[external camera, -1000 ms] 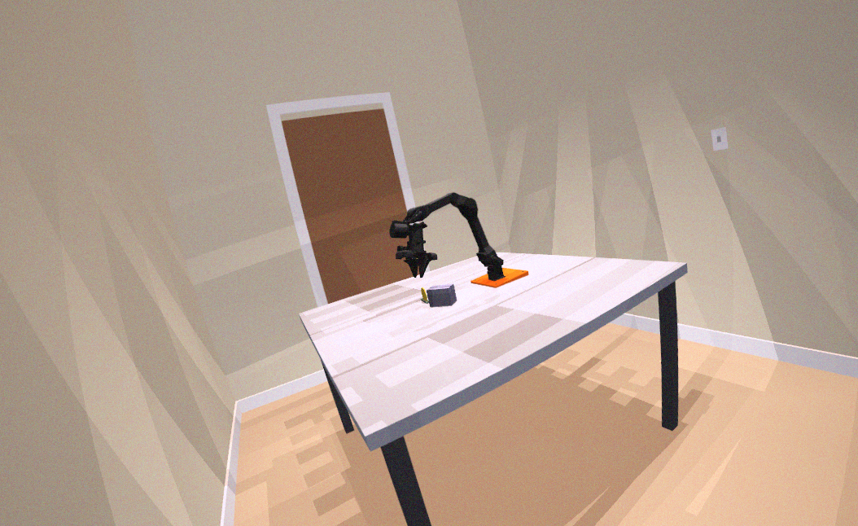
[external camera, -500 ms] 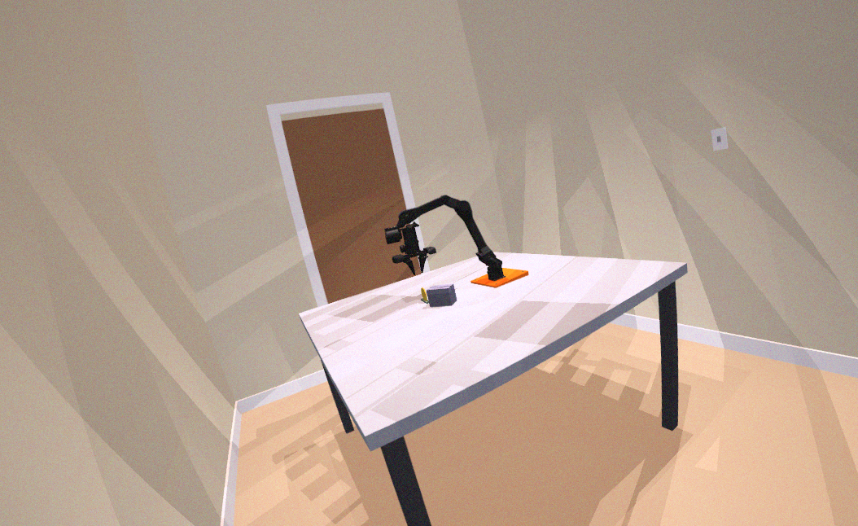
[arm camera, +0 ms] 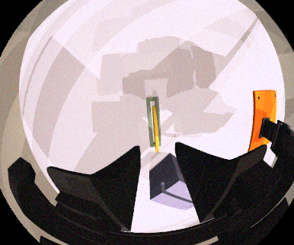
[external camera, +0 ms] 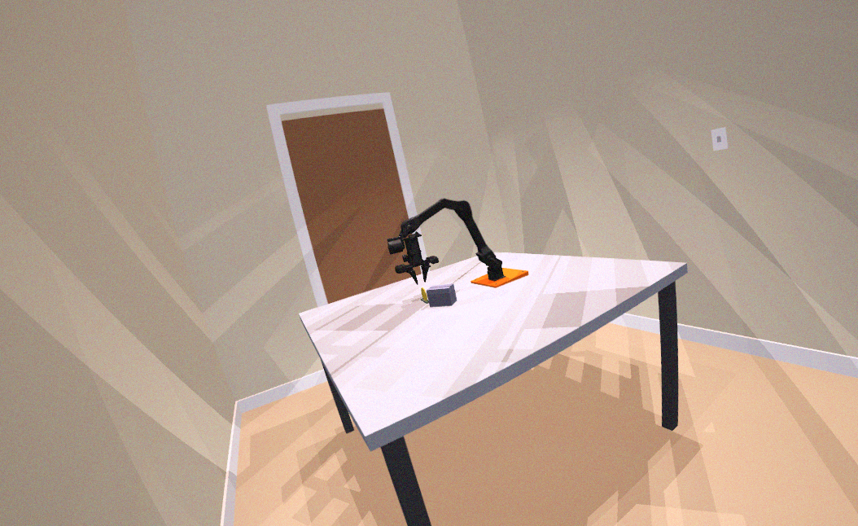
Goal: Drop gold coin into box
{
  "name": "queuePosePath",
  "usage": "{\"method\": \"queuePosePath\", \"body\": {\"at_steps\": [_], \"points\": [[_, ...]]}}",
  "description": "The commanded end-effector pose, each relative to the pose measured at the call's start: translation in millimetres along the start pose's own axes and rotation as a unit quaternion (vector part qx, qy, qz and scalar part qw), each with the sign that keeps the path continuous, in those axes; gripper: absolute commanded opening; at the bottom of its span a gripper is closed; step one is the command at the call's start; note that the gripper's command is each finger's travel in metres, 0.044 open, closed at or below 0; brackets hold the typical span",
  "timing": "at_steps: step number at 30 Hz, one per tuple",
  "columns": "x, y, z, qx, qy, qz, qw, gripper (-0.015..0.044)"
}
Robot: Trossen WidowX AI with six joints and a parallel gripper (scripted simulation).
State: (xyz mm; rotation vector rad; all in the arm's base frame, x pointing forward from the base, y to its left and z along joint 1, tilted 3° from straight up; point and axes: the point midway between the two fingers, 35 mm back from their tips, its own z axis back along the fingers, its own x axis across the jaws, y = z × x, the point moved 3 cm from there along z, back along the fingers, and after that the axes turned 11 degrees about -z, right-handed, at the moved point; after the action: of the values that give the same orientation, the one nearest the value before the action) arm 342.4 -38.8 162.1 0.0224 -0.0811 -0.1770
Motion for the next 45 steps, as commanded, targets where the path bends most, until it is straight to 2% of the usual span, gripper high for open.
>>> {"method": "queuePosePath", "body": {"at_steps": [1, 45], "points": [[0, 0, -6, -0.002, 0.000, -0.002, 1.000, 0.0161], [-1, -1, -75, -0.002, 0.000, -0.002, 1.000, 0.0161]]}}
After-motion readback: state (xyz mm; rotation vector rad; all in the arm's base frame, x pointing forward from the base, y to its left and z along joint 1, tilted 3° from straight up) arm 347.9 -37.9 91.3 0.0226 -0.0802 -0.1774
